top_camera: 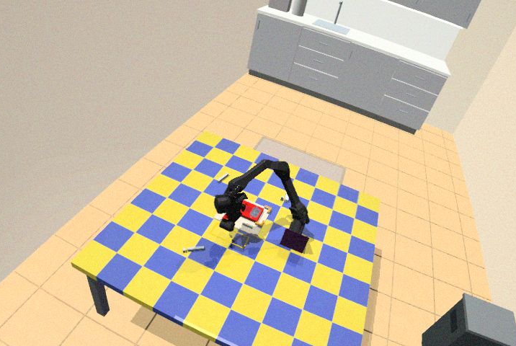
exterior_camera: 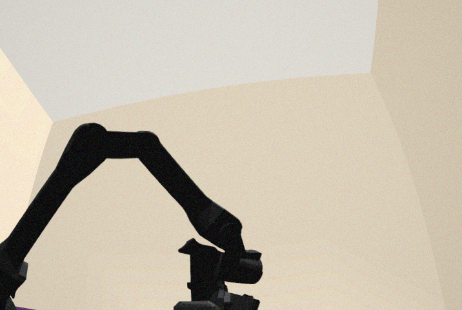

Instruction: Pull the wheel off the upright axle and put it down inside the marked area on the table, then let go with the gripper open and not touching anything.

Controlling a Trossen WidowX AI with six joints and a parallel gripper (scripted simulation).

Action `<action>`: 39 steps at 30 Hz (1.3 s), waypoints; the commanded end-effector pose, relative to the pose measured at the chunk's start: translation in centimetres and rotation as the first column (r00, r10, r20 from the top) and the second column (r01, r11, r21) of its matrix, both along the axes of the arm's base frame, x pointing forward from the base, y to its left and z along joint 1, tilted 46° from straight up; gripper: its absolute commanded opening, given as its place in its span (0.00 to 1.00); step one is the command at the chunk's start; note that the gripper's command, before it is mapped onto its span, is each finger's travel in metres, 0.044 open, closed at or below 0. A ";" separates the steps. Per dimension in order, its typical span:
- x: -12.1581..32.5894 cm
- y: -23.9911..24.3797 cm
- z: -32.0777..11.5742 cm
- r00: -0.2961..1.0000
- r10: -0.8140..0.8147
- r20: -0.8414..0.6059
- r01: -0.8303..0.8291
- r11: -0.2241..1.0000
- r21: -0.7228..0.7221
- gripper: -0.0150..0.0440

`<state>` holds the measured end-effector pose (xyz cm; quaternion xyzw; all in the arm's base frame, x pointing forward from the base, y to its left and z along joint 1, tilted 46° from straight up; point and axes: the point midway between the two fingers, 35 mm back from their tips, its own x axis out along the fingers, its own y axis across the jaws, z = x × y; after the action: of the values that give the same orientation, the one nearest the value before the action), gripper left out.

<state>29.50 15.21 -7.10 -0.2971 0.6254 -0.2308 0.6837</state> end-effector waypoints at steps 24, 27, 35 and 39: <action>0.1 -3.1 -2.8 1.000 -0.006 -0.011 0.006 1.000 -0.014 0.76; -0.2 -1.4 -1.1 1.000 -0.002 -0.013 0.002 1.000 -0.015 0.76; -0.7 0.1 0.2 1.000 0.012 -0.016 -0.013 1.000 -0.023 0.81; -4.3 0.5 2.8 1.000 0.009 -0.019 -0.009 1.000 -0.017 0.99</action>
<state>27.81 15.28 -6.11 -0.3065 0.6272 -0.2346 0.6764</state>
